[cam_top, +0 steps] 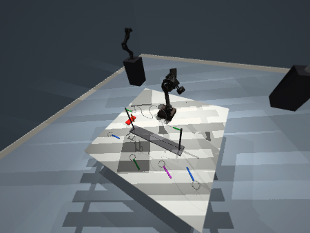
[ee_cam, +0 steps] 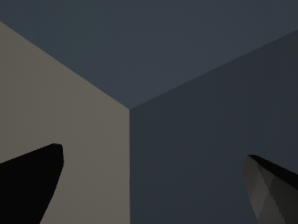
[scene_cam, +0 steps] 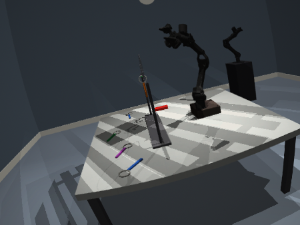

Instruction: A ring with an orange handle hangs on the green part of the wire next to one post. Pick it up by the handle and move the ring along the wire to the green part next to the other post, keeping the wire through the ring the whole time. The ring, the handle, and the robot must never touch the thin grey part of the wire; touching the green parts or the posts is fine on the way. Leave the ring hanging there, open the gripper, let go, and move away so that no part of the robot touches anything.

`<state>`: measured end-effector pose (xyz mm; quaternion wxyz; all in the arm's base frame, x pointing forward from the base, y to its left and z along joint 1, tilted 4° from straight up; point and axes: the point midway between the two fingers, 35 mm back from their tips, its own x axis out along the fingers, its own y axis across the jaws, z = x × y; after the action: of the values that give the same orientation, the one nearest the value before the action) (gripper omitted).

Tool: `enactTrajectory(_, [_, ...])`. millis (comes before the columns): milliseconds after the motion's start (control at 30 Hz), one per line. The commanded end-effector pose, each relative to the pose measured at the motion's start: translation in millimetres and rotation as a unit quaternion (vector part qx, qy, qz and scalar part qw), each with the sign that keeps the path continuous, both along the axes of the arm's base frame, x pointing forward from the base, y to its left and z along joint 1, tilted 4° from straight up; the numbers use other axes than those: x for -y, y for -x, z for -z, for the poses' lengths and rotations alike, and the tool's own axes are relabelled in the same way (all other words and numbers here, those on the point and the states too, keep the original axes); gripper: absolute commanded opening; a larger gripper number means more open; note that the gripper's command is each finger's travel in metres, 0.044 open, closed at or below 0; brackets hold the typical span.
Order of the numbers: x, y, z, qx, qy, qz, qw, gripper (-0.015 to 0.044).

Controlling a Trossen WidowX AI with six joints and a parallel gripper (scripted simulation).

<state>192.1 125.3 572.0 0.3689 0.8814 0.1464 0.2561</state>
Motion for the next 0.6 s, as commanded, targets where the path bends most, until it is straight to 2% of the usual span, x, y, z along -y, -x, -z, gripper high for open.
enactTrajectory(0, [0.1,-0.6,0.2,0.0,0.001,0.001,1.0,0.0374])
enactTrajectory(267, [16.6,-42.6,12.2,0.023,0.06,0.093,0.994,0.0164])
enactTrajectory(567, [64.7,-101.4,35.1,0.042,0.154,0.229,0.96,0.016])
